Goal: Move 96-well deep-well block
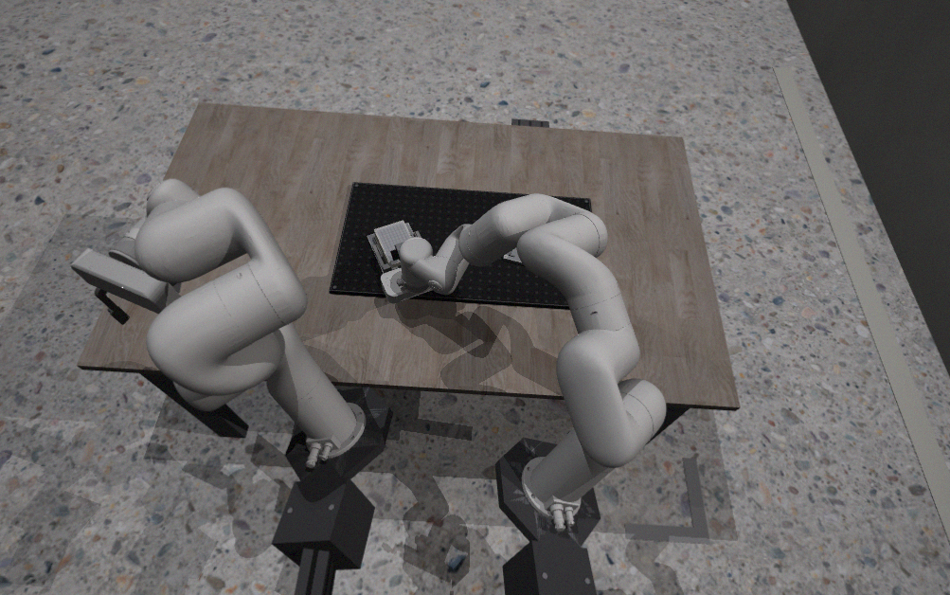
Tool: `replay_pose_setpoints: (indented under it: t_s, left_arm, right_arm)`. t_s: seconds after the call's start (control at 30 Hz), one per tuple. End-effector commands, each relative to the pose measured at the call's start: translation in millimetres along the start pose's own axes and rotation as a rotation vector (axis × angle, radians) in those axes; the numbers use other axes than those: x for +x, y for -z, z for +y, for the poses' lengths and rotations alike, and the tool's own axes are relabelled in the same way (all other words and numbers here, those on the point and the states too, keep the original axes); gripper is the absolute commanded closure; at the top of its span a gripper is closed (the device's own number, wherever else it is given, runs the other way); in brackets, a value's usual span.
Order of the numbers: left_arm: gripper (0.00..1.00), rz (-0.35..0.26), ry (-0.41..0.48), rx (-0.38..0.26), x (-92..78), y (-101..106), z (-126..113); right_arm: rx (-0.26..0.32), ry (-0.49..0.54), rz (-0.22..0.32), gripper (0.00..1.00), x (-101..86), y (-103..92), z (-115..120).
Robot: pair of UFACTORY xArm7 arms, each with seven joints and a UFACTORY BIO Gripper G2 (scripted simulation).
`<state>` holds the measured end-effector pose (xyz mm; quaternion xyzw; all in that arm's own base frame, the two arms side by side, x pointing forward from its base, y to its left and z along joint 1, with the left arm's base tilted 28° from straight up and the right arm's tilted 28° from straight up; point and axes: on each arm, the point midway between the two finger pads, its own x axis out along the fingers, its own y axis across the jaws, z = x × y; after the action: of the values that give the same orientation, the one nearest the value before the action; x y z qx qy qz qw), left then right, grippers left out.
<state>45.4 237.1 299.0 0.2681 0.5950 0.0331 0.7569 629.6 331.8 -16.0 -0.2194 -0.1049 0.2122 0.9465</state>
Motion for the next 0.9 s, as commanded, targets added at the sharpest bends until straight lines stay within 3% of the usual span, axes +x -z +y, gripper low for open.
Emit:
replay_pose_setpoints:
  t_s: [0.0, 0.87]
  left_arm:
    - [0.0, -0.001, -0.003, 0.0, -1.0, -0.4, 0.9]
    - [0.0, -0.001, -0.003, 0.0, -1.0, -0.4, 0.9]
  right_arm:
    - [0.002, 0.0, -0.004, 0.63, 1.4, -2.3, 0.7]
    - [0.002, 0.0, -0.004, 0.63, 1.4, 11.7, 0.7]
